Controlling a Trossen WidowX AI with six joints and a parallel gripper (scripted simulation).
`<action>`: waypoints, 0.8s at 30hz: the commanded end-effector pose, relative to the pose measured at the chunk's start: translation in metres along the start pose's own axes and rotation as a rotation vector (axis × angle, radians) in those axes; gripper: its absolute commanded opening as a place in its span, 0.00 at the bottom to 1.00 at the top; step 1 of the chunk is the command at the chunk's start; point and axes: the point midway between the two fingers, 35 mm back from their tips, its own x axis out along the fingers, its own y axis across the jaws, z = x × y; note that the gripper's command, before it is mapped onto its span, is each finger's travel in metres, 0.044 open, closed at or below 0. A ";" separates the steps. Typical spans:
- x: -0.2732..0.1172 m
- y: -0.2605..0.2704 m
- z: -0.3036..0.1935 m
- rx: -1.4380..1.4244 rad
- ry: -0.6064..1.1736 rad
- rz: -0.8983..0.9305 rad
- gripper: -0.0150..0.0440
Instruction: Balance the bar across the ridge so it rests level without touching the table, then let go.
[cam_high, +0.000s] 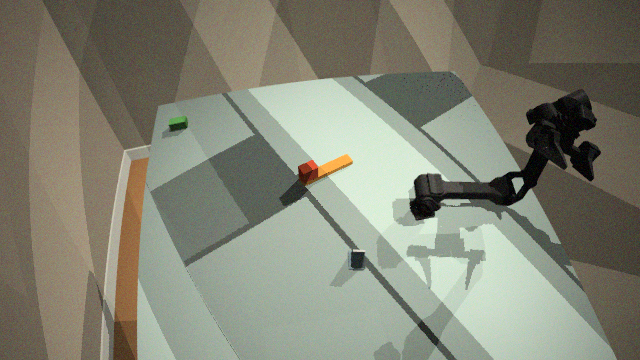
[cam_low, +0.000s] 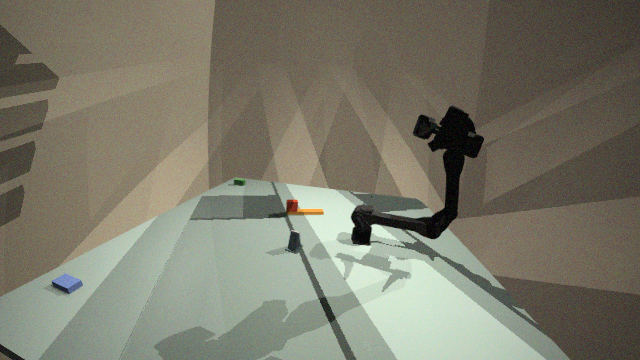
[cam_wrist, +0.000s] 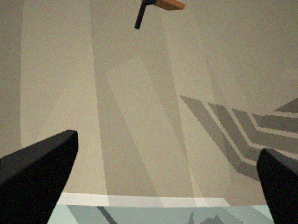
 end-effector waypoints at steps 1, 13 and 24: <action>0.000 -0.001 0.000 0.000 -0.002 -0.004 0.89; 0.013 -0.085 0.019 0.250 -0.065 -0.215 0.79; 0.013 -0.150 0.019 0.440 -0.099 -0.375 0.79</action>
